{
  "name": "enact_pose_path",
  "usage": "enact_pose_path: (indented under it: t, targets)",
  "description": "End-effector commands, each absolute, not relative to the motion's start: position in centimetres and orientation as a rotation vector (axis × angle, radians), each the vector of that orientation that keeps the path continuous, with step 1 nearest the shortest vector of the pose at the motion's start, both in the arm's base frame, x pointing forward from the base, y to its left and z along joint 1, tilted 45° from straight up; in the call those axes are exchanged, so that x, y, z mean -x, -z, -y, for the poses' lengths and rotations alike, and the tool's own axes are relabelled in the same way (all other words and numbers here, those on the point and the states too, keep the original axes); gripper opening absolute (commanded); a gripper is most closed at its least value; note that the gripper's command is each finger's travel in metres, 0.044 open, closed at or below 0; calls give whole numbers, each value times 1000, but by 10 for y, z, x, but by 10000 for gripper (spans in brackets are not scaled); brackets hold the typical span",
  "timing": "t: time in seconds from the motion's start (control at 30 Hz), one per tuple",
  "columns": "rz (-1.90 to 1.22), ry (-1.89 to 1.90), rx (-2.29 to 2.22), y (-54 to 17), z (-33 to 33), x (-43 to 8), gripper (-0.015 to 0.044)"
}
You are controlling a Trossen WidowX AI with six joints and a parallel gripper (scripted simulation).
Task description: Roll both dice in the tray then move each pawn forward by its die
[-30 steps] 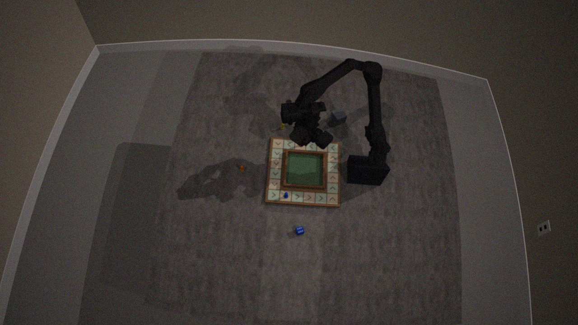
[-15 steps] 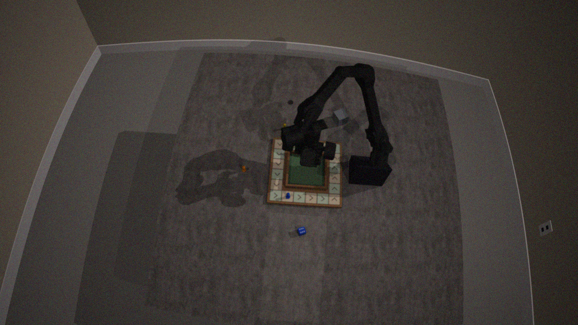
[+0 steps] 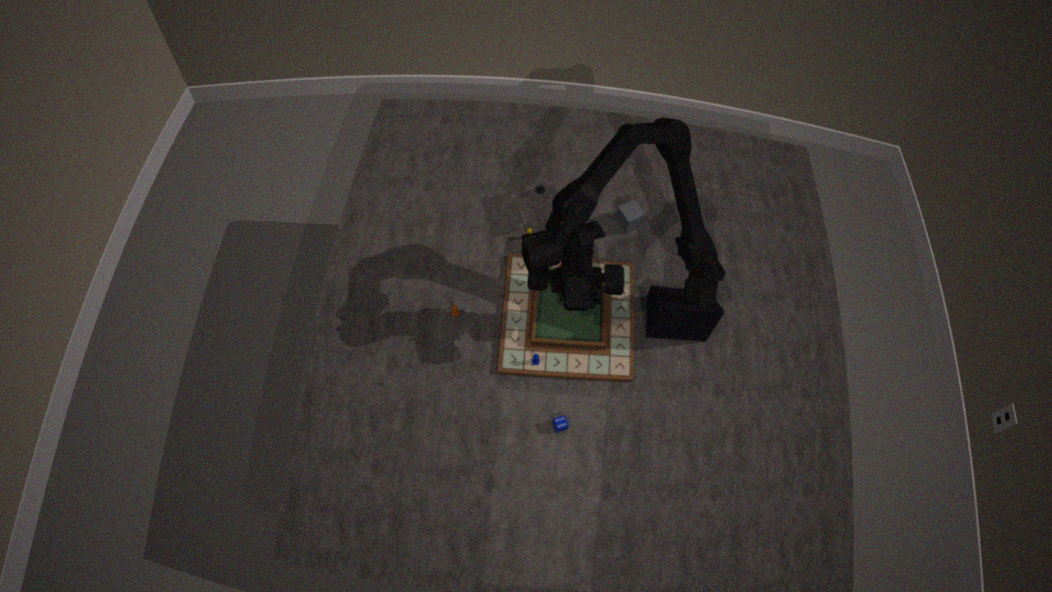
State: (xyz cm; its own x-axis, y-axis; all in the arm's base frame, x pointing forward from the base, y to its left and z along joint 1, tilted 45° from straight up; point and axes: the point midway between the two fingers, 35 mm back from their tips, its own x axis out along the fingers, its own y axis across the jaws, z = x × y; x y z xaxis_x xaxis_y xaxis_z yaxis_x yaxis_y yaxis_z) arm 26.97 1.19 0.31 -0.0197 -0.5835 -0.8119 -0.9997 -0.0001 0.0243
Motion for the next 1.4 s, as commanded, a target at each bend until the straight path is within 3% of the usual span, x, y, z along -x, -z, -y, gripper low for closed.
enact_pose_path:
  t: [0.0, 0.63, 0.9, 1.37]
  targets:
    - [-1620, -972, 1545, 1, -10, -266, 0]
    - [-1124, -1258, 1195, 4, -8, -264, 0]
    - [-1118, -1258, 1194, -37, -9, -275, 0]
    - [-1119, -1247, 1199, -35, -8, -274, 0]
